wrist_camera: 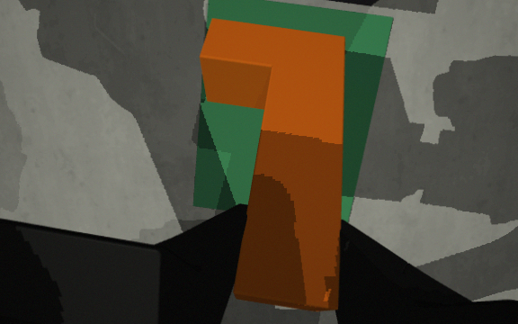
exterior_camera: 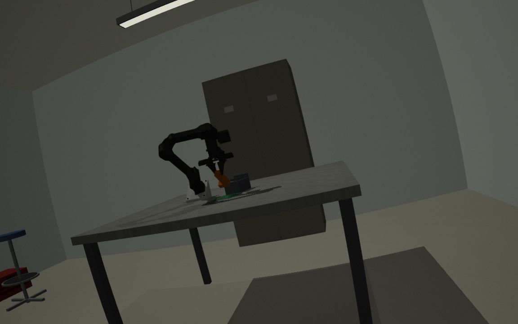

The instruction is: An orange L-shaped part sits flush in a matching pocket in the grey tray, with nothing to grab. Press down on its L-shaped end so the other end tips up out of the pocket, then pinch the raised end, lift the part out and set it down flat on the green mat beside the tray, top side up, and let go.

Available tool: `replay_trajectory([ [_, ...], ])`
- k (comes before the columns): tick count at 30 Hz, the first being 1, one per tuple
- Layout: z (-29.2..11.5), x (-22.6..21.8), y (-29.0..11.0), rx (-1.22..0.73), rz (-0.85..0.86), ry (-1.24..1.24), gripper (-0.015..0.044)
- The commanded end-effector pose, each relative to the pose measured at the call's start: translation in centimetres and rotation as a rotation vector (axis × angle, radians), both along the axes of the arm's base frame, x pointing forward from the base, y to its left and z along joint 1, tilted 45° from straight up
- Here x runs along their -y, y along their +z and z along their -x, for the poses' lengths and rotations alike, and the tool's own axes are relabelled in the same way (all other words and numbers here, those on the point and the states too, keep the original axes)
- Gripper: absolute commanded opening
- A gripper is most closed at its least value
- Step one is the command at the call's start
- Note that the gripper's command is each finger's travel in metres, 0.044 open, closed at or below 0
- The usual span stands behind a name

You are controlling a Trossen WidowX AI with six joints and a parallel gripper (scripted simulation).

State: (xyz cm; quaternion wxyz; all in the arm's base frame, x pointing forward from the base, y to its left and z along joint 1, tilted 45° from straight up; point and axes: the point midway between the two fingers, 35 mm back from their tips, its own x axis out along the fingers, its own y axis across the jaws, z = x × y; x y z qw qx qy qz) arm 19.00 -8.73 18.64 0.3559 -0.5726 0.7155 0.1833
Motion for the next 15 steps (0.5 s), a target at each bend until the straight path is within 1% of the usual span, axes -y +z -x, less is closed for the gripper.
replay_trajectory([
  [1,0.0,0.5,-0.6,-0.019,0.009,-0.001,0.0000],
  [15,0.3,2.0,-2.2,-0.026,0.014,-0.007,0.0000],
])
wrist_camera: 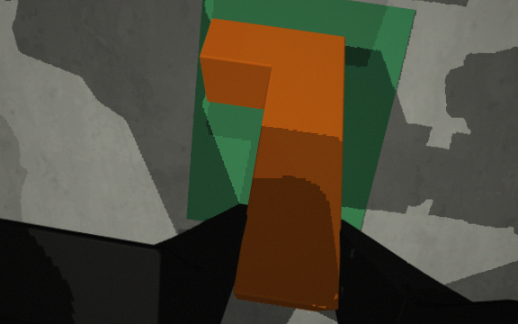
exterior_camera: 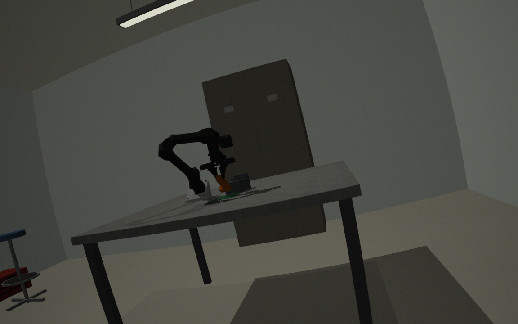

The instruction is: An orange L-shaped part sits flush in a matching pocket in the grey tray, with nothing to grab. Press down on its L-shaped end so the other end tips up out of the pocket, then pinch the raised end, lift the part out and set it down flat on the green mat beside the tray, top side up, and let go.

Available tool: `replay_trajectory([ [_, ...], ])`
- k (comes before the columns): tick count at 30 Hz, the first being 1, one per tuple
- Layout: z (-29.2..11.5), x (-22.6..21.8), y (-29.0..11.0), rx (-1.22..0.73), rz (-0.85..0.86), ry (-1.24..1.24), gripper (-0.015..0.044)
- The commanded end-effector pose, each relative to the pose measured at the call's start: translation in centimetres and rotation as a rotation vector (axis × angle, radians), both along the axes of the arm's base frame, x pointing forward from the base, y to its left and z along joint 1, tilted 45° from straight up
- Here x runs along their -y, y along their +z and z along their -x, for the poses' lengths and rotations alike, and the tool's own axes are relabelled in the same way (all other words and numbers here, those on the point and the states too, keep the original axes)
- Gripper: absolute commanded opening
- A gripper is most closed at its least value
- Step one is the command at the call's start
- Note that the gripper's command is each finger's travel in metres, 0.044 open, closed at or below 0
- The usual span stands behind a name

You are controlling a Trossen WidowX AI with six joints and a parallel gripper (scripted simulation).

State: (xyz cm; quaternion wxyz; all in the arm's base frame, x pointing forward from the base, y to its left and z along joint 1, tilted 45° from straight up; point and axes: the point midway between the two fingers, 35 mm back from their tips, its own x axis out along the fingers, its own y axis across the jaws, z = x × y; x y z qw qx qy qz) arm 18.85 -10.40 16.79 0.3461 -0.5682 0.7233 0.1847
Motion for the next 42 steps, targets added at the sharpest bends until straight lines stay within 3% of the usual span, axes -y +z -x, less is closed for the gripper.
replay_trajectory([
  [1,0.2,0.5,-0.4,-0.003,0.005,0.003,0.0000],
  [20,0.3,1.4,-1.5,-0.004,0.003,-0.002,0.0000],
  [35,0.3,1.4,-1.5,-0.004,0.003,-0.002,0.0394],
  [42,0.3,1.4,-1.5,-0.004,0.003,-0.002,0.0400],
])
